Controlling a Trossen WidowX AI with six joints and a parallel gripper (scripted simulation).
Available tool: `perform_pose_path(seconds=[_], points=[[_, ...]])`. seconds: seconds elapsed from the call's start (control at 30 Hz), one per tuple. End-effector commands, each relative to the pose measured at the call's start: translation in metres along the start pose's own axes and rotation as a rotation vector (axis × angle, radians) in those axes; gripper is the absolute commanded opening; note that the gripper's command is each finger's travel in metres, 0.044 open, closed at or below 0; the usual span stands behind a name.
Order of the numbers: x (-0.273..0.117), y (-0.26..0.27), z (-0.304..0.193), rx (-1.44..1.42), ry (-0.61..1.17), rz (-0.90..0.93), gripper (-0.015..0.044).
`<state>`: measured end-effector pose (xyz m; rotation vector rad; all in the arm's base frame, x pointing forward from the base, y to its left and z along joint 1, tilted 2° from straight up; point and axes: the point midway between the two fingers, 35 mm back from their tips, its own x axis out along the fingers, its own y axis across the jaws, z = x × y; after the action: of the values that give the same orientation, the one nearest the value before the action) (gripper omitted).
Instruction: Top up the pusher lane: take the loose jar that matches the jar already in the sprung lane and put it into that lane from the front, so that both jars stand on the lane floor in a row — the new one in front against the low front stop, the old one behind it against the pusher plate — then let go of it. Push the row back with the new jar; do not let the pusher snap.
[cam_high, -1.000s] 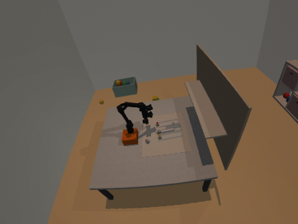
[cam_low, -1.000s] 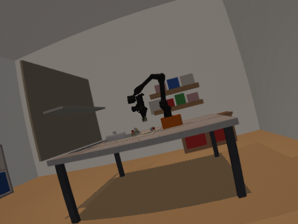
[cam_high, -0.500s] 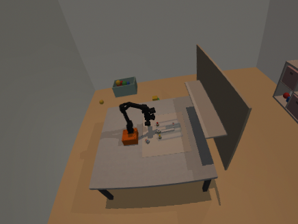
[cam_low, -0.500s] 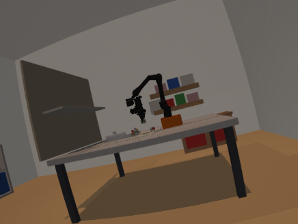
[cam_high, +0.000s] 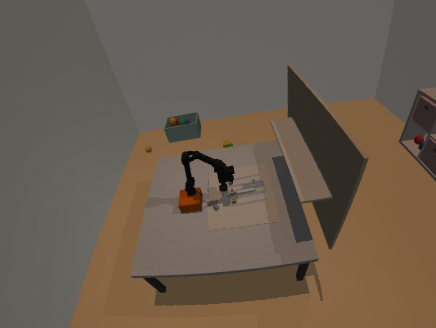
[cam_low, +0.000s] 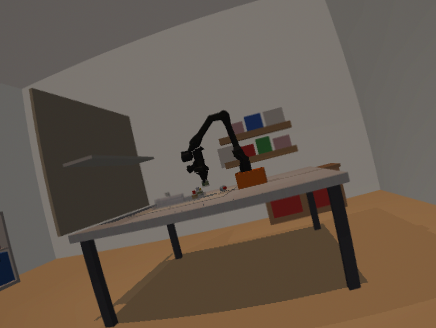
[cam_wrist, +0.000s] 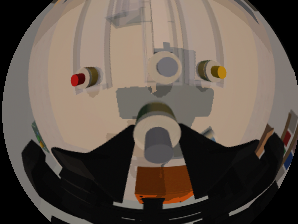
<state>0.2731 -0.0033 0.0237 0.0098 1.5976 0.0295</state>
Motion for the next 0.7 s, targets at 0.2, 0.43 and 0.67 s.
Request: perform_pose_path(seconds=[0.2,0.43,0.67], points=[[0.011,-0.014,0.011,-0.021,-0.015,-0.005,0.0],[0.028,-0.014,0.011,-0.021,-0.015,-0.005,0.0],[0.028,-0.014,0.013,-0.021,-0.015,-0.005,0.0]])
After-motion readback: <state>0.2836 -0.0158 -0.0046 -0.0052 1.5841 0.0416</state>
